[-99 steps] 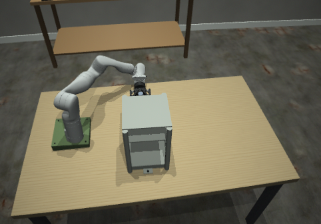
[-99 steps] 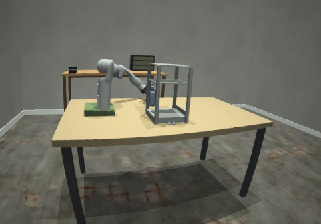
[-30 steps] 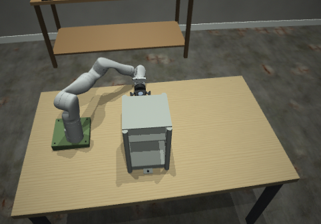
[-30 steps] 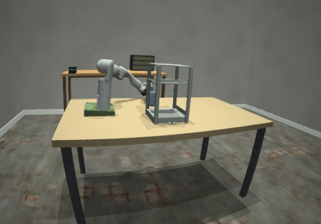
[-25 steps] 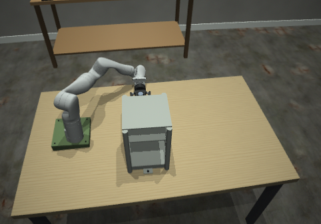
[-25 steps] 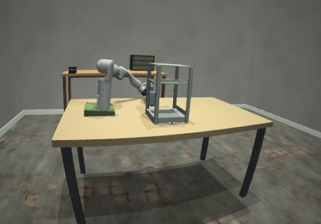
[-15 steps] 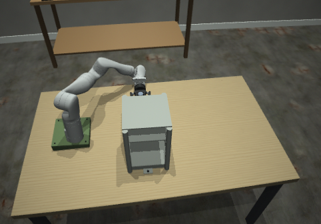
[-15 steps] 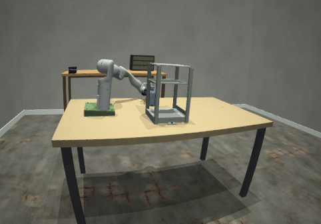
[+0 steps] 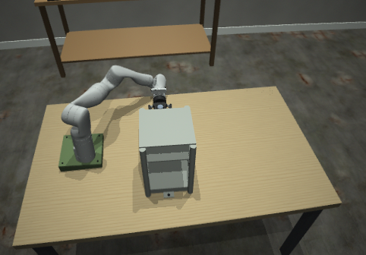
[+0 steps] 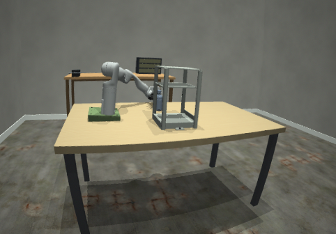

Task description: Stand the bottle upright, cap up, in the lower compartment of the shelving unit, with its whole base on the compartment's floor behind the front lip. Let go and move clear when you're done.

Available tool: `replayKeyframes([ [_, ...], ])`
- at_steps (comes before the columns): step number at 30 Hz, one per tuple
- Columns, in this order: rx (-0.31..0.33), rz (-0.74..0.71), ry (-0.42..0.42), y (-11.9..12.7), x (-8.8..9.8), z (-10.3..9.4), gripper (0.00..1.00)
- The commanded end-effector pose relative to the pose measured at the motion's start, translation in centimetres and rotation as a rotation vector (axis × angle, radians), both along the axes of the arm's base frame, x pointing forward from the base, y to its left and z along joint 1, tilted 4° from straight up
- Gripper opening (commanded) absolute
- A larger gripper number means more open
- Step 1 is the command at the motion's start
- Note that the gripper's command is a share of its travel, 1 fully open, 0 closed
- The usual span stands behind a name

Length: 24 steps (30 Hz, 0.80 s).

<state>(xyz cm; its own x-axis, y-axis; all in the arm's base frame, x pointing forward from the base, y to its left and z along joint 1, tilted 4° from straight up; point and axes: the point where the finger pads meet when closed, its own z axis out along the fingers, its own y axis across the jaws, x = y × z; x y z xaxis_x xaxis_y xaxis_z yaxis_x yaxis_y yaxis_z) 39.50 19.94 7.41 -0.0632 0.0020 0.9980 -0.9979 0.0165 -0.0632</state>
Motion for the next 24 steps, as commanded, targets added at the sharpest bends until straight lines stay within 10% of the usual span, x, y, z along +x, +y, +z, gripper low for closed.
replayKeyframes([
  [1,0.001,0.000,-0.001,0.0,0.0,0.1,0.00],
  [24,0.001,0.000,-0.001,0.0,-0.3,4.6,0.00],
])
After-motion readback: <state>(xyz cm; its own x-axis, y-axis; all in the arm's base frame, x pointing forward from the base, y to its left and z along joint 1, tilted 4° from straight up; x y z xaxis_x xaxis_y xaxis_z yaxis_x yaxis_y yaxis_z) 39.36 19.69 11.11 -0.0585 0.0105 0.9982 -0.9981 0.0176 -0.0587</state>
